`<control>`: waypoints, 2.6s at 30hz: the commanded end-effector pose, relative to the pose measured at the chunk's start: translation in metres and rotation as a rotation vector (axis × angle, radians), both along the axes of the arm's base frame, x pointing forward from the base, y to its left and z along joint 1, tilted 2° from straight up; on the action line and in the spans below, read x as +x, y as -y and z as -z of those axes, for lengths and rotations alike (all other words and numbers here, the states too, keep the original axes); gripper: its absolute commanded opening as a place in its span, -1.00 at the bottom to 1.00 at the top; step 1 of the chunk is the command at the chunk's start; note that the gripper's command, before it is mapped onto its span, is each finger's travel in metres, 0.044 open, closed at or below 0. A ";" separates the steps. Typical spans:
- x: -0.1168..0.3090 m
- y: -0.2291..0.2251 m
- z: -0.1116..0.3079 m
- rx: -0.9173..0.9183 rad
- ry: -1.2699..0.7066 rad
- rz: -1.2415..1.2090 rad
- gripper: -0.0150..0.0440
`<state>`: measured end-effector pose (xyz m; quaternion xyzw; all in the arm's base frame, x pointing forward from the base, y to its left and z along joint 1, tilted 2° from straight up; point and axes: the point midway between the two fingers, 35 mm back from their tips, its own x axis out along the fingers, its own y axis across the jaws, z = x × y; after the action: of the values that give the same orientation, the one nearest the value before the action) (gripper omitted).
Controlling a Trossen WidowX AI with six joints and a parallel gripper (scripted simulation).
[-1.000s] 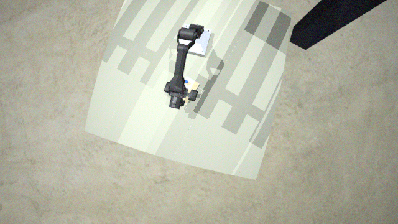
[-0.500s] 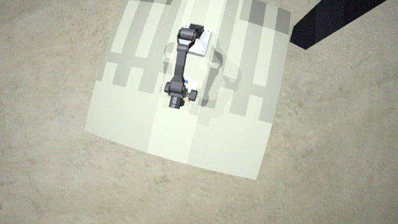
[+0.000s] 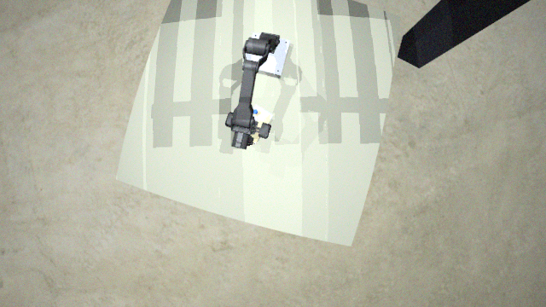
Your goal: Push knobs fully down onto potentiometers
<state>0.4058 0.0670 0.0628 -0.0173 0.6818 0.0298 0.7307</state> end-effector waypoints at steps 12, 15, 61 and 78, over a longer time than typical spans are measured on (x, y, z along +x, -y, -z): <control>0.000 0.000 0.004 -0.004 -0.002 -0.004 -0.49; 0.000 0.000 0.005 -0.004 -0.002 -0.004 -0.49; 0.001 0.000 0.011 -0.004 -0.002 -0.004 -0.49; 0.001 0.000 0.014 -0.004 -0.002 -0.004 -0.49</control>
<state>0.4051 0.0669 0.0578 -0.0173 0.6812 0.0299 0.7313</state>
